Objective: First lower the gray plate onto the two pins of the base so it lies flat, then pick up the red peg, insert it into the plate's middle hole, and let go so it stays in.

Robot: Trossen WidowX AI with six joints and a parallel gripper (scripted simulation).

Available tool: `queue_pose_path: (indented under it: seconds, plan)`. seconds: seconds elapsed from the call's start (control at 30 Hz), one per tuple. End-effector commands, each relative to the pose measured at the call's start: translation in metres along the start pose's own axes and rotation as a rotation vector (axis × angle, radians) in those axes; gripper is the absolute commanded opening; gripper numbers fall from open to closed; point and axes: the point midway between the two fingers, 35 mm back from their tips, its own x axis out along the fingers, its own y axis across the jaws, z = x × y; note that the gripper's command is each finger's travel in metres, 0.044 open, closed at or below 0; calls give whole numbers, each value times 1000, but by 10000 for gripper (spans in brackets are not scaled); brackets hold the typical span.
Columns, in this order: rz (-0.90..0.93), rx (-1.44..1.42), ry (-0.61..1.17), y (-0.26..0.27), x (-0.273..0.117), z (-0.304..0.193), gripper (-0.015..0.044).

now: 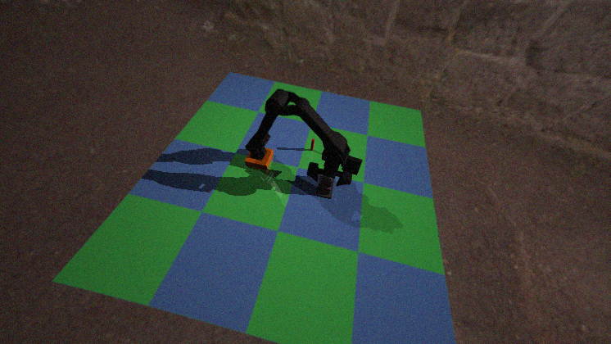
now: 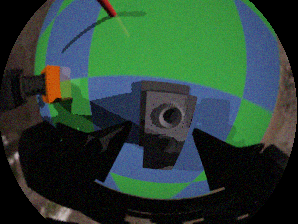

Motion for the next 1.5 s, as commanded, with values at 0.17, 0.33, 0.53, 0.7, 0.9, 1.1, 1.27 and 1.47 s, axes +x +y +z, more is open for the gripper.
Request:
queue_pose_path:
  seconds: [0.17,0.33,0.53,0.7,0.9,1.1,1.27,1.47]
  plan:
    - [4,-2,1,-7,-66,-1,440]
    - [8,-3,2,-4,-116,0,440]
    - [7,-3,2,-6,-118,0,440]
    - [7,192,2,-3,-119,18,440]
    - [8,667,1,9,-121,60,440]
    - [10,1141,0,25,-123,98,440]
    - [13,1536,1,41,-123,127,440]
    - [17,1975,4,64,-123,158,440]
